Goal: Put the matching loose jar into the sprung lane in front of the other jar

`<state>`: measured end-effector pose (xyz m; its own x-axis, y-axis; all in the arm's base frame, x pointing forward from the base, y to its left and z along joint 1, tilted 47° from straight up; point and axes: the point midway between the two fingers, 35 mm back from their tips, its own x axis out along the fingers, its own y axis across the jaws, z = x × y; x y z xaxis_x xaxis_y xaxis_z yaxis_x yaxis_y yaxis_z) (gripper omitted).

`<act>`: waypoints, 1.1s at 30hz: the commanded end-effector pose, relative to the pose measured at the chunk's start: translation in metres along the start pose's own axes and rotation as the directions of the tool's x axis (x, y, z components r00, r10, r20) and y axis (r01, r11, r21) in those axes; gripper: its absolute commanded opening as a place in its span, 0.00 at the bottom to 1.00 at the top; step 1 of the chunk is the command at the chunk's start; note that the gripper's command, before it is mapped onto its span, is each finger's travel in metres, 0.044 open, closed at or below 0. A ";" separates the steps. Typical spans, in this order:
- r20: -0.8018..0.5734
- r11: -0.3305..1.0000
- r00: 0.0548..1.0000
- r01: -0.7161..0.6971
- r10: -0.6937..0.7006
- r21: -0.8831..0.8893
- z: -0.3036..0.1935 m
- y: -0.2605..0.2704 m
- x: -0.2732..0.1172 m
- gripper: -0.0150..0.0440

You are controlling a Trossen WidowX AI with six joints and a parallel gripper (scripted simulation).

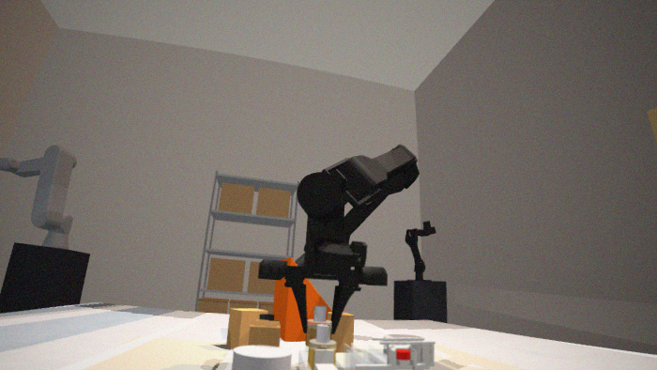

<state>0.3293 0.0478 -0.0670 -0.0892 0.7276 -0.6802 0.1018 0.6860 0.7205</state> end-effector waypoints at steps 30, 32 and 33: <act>0.026 1.000 1.000 0.000 0.001 -0.012 0.007 0.000 0.007 0.25; 0.026 1.000 1.000 0.000 0.001 -0.012 0.007 0.000 0.007 0.25; 0.026 1.000 1.000 0.000 0.001 -0.012 0.007 0.000 0.008 0.25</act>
<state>0.3313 0.0521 -0.0733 -0.0794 0.7246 -0.6846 0.0995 0.6891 0.7178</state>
